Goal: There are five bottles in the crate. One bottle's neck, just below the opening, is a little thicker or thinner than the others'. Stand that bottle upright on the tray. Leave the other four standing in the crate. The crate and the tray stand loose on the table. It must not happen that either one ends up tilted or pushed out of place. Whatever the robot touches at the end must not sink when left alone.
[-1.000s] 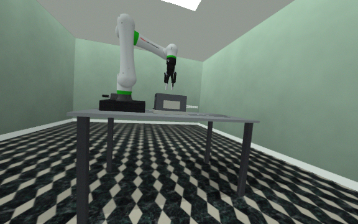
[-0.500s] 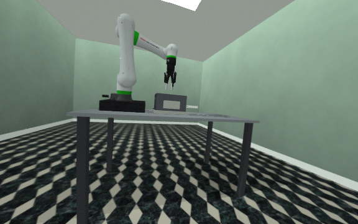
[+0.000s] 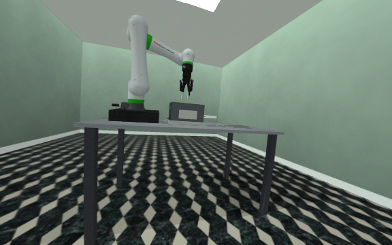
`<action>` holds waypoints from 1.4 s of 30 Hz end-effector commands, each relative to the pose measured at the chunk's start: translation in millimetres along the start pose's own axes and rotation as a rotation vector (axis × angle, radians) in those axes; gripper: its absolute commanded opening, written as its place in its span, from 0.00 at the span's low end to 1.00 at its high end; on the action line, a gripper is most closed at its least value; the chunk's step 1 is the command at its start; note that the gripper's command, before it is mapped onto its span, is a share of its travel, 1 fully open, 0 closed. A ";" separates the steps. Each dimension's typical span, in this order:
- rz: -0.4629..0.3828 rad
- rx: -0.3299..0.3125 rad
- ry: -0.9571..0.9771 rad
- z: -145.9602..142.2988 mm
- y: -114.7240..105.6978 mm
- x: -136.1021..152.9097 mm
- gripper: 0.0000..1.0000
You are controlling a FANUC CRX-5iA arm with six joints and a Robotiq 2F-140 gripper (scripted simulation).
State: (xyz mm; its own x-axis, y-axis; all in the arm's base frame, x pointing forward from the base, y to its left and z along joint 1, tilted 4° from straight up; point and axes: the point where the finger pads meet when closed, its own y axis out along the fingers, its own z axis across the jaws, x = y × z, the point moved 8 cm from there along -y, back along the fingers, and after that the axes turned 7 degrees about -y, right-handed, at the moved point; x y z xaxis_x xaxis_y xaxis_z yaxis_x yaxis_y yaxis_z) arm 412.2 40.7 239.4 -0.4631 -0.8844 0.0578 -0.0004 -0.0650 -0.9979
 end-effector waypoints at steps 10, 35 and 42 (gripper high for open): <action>0.001 0.001 0.000 0.4 13.4 -0.2 0.44; 0.001 0.001 0.000 0.5 35.1 -0.3 0.44; 0.001 0.001 0.000 0.5 36.6 -0.3 0.44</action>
State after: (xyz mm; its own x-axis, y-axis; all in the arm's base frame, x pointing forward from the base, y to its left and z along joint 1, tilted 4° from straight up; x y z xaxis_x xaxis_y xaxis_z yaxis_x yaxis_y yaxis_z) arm 412.3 38.4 202.3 -0.4632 -0.8844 0.0578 -0.0004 -0.0650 -0.9979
